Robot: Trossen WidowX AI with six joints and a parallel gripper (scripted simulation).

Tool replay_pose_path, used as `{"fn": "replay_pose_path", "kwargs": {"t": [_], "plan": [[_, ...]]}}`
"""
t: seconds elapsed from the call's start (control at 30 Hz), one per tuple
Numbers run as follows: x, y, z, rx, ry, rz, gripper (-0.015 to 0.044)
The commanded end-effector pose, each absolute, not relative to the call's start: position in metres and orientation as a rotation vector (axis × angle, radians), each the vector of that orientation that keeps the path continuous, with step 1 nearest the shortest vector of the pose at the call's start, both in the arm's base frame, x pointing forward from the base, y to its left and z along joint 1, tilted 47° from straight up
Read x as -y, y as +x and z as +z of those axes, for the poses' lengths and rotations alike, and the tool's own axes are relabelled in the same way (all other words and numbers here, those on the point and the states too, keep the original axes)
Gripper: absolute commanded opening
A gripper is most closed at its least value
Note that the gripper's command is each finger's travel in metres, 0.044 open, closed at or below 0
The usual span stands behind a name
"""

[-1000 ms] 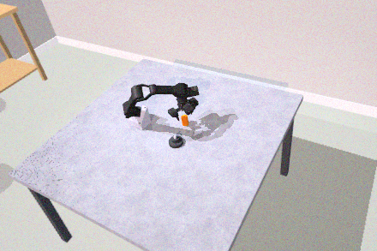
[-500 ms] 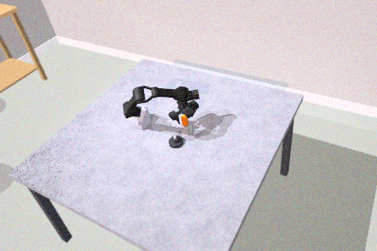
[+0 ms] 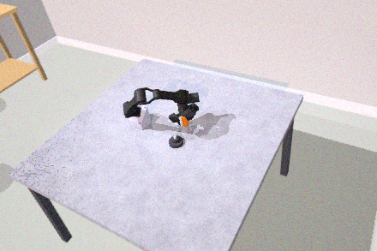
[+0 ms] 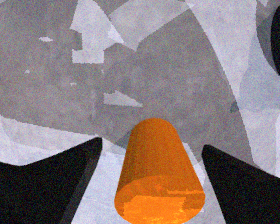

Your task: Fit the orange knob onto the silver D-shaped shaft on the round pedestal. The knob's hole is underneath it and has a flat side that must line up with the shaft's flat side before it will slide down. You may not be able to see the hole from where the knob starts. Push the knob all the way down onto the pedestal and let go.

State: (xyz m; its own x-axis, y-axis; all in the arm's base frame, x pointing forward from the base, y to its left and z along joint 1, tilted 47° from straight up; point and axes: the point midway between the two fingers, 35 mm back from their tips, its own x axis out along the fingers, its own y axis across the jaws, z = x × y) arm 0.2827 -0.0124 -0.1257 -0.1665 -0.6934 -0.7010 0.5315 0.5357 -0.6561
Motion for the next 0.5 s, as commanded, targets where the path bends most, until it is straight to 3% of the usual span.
{"fn": "replay_pose_path", "kwargs": {"t": [0.0, 0.17, 0.37, 0.47], "plan": [[0.0139, 0.2816, -0.1266, -1.36, -0.162, -1.085, 0.0309], [0.0139, 0.2816, -0.1266, -1.36, -0.162, -1.085, 0.0177], [0.0139, 0.2816, -0.1266, -1.36, -0.162, -1.085, 0.0138], [0.0125, 0.2824, -0.1255, -1.361, -0.162, -1.085, 0.0059]]}}
